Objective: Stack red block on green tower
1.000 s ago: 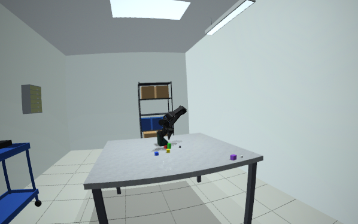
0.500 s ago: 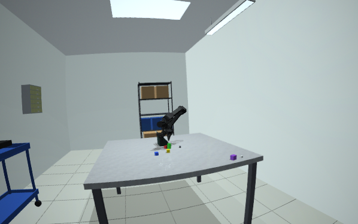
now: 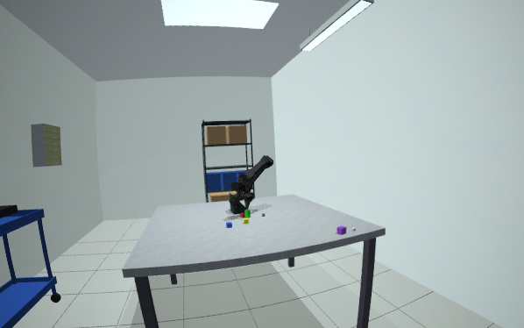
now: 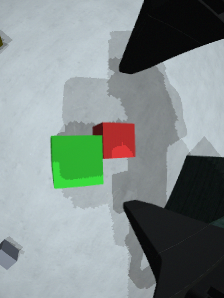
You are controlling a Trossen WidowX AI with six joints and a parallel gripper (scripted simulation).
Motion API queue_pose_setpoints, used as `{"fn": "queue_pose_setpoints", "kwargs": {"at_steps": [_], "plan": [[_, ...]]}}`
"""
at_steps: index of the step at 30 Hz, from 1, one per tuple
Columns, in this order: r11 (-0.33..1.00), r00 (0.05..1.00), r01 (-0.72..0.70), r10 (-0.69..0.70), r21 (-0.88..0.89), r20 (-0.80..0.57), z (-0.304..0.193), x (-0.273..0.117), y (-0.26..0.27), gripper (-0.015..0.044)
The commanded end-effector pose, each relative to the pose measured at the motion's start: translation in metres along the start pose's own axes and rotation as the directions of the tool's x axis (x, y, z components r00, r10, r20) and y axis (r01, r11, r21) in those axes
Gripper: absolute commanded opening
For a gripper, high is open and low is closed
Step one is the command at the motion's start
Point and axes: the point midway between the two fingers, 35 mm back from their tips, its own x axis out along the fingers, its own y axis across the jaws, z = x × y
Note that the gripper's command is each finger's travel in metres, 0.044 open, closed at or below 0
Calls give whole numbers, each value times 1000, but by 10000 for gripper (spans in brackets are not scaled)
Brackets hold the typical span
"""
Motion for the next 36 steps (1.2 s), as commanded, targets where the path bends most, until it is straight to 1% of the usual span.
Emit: {"fn": "queue_pose_setpoints", "kwargs": {"at_steps": [1,18,36], "plan": [[1000,1000,-12,12,11,-1,-1,8,1,440],[1000,1000,-14,14,11,0,-1,35,3,440],[1000,1000,-14,14,11,0,-1,36,3,440]]}}
